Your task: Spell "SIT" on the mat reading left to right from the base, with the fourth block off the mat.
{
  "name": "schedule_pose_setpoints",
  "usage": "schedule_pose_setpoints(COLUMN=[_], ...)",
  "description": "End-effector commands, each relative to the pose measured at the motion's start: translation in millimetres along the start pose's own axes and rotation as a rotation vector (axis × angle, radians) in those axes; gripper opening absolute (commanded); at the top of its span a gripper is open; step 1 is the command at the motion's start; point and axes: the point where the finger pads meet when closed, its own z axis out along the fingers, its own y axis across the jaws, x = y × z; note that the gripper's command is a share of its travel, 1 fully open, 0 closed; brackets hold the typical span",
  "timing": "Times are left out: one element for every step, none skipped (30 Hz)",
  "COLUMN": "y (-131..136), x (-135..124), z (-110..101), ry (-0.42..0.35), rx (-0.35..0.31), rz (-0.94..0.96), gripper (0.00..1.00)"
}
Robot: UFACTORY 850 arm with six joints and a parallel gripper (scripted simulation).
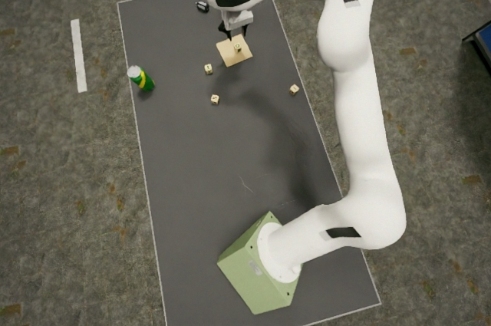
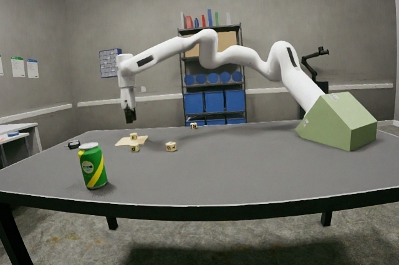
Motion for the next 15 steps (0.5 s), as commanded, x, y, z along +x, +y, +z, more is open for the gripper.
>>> schedule_pose_setpoints(y=[-0.2,-0.2,-0.2,-0.2,-0.2,-0.2,-0.2,-0.2,-0.2,-0.2,-0.2,-0.2,-0.2,-0.2,-0.2], x=[-0.6,-0.6,-0.6,-0.6,-0.6,-0.6,-0.6,-0.6,-0.6,-0.6,-0.6,-0.6,-0.6,-0.6,-0.5], z=[-1.3,-1.3,-1.3,-1.3,-1.3,-1.3,-1.3,-1.3,-1.2,-1.1,-1.0,-0.9,-0.7,-0.4,0.0], ry=[-0.002,-0.002,-0.002,-0.002,-0.002,-0.002,-0.002,-0.002,-0.002,-0.002,-0.002,-0.002,-0.002,-0.002,-0.002], rx=[0.000,0.000,0.000,0.000,0.000,0.000,0.000,0.000,0.000,0.000,0.000,0.000,0.000,0.000,0.000], rz=[0.001,0.001,0.001,0.001,0.001,0.001,0.001,0.001,0.001,0.001,0.001,0.001,0.001,0.001,0.001], gripper=[0.69,0.69,0.69,0.69,0.69,0.69,0.69,0.69,0.69,0.69,0.69,0.69,0.69,0.69,0.69])
